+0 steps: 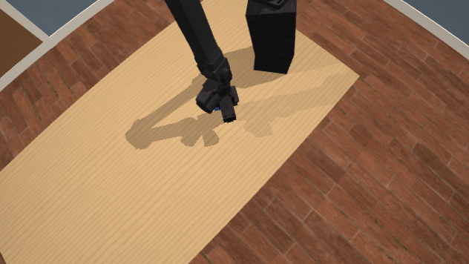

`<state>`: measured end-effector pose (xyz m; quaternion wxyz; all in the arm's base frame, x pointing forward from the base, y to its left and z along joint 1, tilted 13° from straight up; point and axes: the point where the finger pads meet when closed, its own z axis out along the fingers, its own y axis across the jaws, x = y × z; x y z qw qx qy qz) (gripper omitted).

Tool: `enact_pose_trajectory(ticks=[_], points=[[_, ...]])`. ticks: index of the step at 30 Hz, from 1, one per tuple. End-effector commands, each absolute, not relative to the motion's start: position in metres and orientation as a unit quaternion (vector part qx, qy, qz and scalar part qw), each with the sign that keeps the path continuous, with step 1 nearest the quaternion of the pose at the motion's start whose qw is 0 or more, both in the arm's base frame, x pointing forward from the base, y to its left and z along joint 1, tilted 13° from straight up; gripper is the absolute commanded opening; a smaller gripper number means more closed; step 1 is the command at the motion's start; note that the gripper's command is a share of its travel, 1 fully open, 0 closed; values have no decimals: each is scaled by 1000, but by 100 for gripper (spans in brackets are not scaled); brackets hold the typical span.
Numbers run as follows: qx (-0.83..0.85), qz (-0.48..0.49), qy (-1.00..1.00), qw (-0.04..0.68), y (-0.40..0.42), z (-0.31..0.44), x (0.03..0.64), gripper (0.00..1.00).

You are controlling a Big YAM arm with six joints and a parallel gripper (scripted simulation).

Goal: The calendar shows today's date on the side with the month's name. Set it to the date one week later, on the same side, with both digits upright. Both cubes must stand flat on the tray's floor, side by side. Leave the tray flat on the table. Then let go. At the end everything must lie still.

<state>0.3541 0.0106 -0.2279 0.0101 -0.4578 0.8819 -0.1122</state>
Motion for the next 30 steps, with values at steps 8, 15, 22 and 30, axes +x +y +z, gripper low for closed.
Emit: enact_pose_trajectory(ticks=[8, 15, 22, 30], points=[[-459, -112, 881, 13, 6, -240, 358, 46], [-458, -111, 882, 12, 5, -243, 357, 46], [-460, -110, 881, 9, 6, -244, 355, 46], [-460, -110, 881, 8, 6, -244, 354, 46]])
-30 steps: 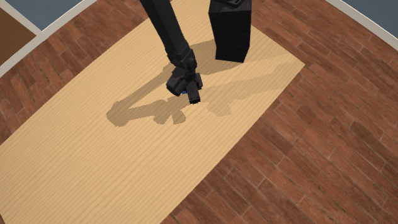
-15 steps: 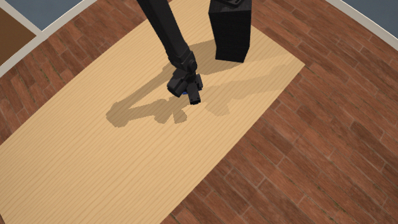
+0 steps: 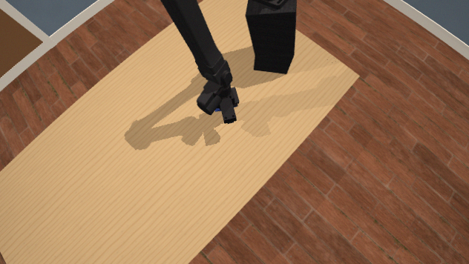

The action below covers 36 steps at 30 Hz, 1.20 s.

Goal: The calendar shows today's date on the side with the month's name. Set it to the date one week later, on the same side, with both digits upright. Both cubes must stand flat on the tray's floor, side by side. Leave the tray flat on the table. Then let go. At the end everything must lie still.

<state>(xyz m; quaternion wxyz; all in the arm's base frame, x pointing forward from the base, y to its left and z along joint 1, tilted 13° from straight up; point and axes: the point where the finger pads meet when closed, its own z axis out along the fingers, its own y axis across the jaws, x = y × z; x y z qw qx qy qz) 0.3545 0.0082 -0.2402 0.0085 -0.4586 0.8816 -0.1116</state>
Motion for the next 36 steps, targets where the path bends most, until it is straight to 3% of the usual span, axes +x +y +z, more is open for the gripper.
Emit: enact_pose_trajectory(ticks=[1, 36], points=[[-460, -110, 881, 8, 6, -244, 354, 46], [-458, -112, 882, 13, 4, -248, 359, 46]])
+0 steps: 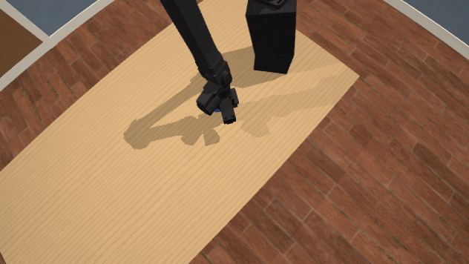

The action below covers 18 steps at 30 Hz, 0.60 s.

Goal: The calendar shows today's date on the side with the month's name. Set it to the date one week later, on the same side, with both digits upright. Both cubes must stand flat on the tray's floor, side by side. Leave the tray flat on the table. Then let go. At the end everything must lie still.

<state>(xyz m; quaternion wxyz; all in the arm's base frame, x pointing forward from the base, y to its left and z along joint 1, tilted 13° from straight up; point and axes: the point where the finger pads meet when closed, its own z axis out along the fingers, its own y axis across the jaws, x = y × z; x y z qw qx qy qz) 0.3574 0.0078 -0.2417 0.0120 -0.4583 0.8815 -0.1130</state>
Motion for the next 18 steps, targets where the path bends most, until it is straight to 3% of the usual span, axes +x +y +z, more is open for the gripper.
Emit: enact_pose_trajectory(ticks=[1, 18], points=[[-458, -112, 882, 13, 4, -248, 359, 46], [-460, -111, 881, 12, 1, -269, 360, 46]])
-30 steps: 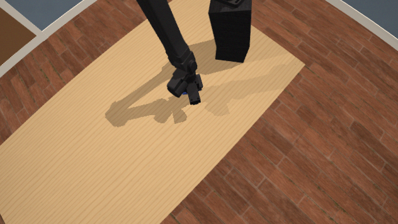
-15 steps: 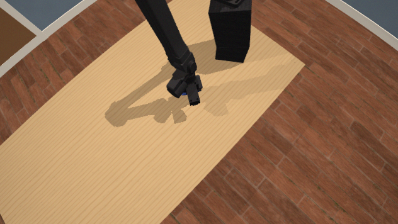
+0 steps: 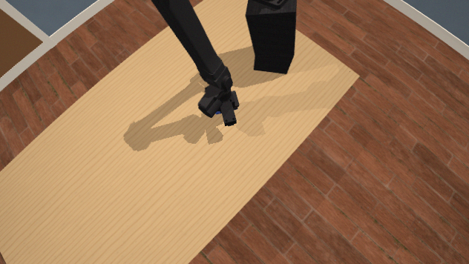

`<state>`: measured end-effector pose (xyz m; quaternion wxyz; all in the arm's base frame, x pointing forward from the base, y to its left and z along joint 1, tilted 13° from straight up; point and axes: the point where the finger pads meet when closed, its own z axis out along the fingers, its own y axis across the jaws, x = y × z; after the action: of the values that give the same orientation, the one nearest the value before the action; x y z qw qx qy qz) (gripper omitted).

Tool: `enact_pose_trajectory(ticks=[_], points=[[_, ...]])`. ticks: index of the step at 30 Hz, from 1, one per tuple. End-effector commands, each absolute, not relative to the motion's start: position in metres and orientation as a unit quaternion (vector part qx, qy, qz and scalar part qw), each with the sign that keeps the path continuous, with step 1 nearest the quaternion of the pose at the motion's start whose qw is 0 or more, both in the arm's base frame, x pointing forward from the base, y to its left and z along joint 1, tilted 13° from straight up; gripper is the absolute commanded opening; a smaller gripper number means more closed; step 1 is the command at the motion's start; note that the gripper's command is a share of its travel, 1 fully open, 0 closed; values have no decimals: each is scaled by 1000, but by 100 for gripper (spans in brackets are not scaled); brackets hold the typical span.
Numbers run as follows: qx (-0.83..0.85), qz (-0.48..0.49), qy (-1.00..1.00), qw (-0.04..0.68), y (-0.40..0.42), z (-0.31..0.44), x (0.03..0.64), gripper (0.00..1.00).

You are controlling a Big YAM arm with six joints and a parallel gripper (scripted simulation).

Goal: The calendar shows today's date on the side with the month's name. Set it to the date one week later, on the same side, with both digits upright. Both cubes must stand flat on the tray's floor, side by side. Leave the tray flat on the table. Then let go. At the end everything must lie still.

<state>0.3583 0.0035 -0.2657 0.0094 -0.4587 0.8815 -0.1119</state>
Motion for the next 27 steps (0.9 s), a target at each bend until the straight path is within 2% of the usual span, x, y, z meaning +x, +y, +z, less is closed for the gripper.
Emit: enact_pose_trajectory(ticks=[1, 27], points=[[-460, -111, 881, 12, 1, -269, 360, 46], [-460, -110, 881, 9, 1, -271, 358, 46]])
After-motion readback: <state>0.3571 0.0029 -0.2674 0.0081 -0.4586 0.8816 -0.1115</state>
